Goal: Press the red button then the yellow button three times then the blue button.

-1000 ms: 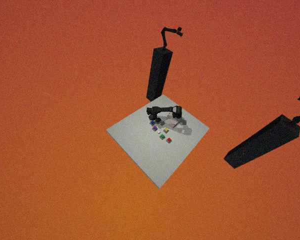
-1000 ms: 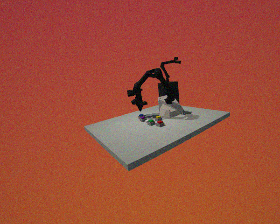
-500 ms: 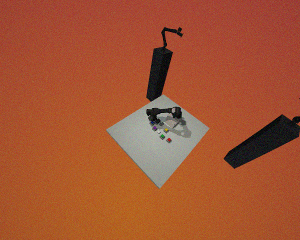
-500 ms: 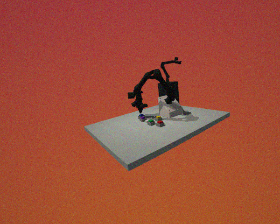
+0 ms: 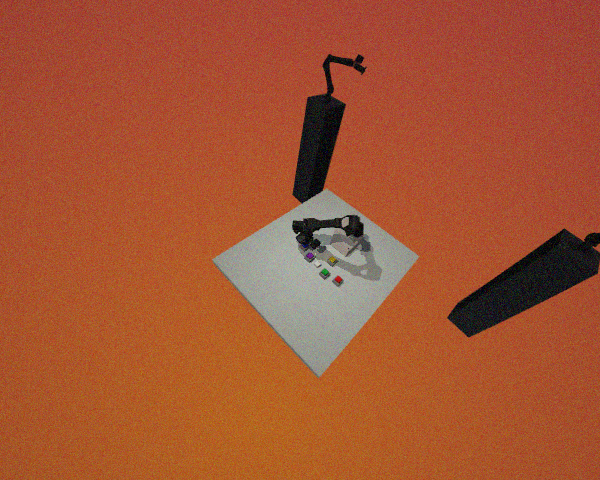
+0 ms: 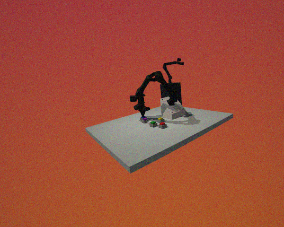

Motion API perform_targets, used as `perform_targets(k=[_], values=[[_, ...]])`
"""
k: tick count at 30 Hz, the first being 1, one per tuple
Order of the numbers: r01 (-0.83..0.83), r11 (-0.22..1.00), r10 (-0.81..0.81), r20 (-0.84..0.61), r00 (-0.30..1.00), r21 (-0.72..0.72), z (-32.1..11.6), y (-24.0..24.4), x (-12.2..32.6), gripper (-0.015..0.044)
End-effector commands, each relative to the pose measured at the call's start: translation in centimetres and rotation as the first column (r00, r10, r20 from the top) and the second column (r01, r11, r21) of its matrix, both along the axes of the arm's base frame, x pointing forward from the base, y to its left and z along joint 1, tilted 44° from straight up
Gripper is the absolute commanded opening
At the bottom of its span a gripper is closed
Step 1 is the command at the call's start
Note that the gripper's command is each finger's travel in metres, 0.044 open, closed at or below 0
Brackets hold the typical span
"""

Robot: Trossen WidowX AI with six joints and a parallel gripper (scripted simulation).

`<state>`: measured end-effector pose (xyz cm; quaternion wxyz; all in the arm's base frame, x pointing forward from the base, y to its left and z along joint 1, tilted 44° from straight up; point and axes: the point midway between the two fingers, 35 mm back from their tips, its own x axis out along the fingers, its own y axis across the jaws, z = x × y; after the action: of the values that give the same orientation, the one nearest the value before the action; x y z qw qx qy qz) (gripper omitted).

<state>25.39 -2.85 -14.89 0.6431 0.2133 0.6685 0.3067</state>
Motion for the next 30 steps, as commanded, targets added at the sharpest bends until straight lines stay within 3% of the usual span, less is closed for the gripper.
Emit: perform_targets(k=[1,18,26,30], values=[[0.003,1.0,-0.003,-0.013,1.0,0.006,-0.2,0.2,-0.3,0.002],[0.003,1.0,-0.003,-0.013,1.0,0.006,-0.2,0.2,-0.3,0.002],[0.003,1.0,-0.003,-0.013,1.0,0.005,2.2,-2.1,0.0,0.002],[-0.012,1.0,0.012,-0.008,1.0,-0.014,3.8,-1.2,1.0,0.0125]])
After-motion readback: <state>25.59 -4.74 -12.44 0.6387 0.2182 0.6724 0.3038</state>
